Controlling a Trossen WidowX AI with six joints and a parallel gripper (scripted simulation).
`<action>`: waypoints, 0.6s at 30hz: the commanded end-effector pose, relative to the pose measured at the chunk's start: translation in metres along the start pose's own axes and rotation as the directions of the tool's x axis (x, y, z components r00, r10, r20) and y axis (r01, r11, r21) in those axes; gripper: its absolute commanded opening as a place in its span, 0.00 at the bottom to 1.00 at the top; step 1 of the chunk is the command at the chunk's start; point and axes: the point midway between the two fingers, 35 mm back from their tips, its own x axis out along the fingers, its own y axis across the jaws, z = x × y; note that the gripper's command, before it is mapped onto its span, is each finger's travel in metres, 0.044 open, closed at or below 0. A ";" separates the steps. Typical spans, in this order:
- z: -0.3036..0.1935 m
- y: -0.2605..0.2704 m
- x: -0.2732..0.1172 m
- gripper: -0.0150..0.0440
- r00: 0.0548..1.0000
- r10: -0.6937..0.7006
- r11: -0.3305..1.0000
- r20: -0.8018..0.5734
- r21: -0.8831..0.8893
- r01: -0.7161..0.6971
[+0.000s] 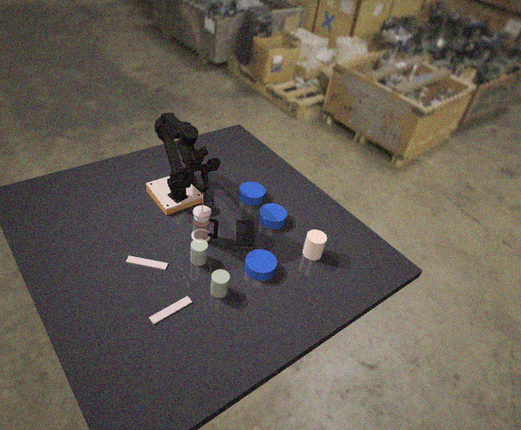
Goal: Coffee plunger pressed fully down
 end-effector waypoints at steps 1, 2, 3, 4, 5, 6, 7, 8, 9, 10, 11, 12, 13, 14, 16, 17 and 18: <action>-0.014 0.000 0.007 0.45 1.000 -0.001 1.000 -0.029 0.007 0.001; -0.015 0.000 0.008 0.45 1.000 -0.001 1.000 -0.029 0.007 0.001; -0.017 0.000 0.009 0.45 1.000 -0.001 1.000 -0.029 0.007 0.001; -0.018 0.000 0.010 0.45 1.000 -0.001 1.000 -0.029 0.007 0.001; -0.020 0.000 0.011 0.45 1.000 -0.001 1.000 -0.029 0.007 0.001; -0.021 0.000 0.011 0.45 1.000 -0.001 1.000 -0.029 0.007 0.001; -0.022 0.000 0.012 0.45 1.000 -0.001 1.000 -0.029 0.007 0.001; -0.024 0.000 0.013 0.45 1.000 -0.001 1.000 -0.029 0.007 0.001; -0.025 0.000 0.014 0.45 1.000 -0.001 1.000 -0.029 0.007 0.001; -0.026 0.000 0.014 0.45 1.000 -0.001 1.000 -0.029 0.007 0.001; -0.028 0.000 0.015 0.45 1.000 -0.001 1.000 -0.029 0.007 0.001; -0.029 0.000 0.016 0.45 1.000 -0.001 1.000 -0.029 0.007 0.001; -0.031 0.000 0.017 0.45 1.000 -0.001 1.000 -0.029 0.007 0.001; -0.032 0.000 0.017 0.45 1.000 -0.001 1.000 -0.029 0.007 0.001; -0.035 0.000 0.019 0.45 1.000 -0.001 1.000 -0.029 0.007 0.001; -0.036 0.000 0.020 0.45 1.000 -0.001 1.000 -0.029 0.007 0.001; -0.037 0.000 0.021 0.45 1.000 -0.001 1.000 -0.029 0.007 0.001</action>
